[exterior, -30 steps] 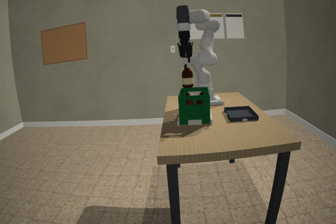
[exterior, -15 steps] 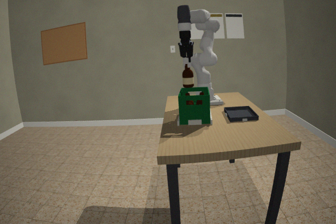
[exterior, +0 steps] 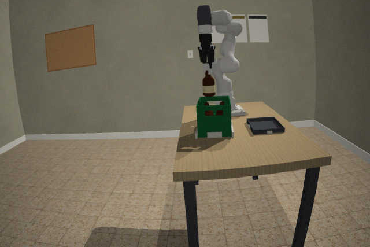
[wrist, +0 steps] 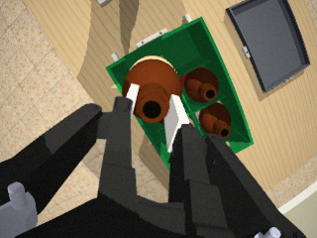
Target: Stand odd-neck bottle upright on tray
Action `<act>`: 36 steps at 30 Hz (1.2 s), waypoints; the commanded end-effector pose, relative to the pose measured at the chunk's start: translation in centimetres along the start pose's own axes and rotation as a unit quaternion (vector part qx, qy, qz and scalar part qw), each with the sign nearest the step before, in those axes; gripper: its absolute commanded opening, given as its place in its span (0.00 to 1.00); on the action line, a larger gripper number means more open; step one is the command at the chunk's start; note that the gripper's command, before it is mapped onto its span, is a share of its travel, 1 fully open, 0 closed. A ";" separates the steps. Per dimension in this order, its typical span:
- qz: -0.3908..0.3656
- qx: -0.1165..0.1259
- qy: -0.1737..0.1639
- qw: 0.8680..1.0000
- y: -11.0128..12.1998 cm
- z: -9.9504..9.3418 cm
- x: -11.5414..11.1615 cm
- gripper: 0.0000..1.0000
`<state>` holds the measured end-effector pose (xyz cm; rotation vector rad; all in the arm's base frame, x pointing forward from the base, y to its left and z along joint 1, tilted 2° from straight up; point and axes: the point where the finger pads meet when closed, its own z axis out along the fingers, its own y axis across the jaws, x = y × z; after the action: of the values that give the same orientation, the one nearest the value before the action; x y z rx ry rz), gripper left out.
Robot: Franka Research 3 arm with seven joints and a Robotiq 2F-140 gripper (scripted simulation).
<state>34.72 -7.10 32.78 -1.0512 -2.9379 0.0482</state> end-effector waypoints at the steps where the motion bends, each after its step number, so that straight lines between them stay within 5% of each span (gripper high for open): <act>1: 0.005 -0.002 -0.001 1.000 0.6 -0.2 0.3 0.10; 36: 0.005 -0.002 -0.001 1.000 4.9 -0.2 3.0 0.10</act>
<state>35.32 -2.17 32.52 -1.0363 -2.9406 0.0504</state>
